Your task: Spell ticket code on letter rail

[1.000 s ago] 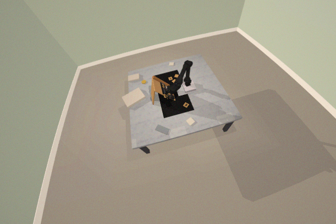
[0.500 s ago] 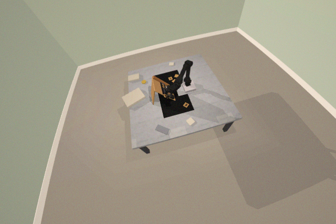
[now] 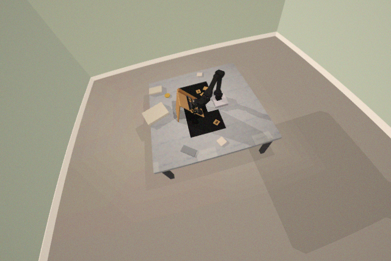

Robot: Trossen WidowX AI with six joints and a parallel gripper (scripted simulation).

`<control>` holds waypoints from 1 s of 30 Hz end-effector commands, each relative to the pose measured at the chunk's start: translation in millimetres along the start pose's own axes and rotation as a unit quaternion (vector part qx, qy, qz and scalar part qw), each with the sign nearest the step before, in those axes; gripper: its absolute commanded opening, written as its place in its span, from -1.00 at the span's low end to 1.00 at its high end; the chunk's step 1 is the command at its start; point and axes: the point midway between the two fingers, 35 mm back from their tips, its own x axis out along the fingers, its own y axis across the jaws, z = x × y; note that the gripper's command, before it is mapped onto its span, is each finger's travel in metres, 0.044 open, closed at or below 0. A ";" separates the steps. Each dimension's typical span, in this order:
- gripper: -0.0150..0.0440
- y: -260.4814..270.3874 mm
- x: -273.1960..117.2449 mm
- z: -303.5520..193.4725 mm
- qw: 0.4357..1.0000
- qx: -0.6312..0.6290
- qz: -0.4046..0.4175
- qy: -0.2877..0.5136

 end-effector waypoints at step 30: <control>-0.49 -16.4 -0.5 -0.3 1.000 -0.002 0.002 0.000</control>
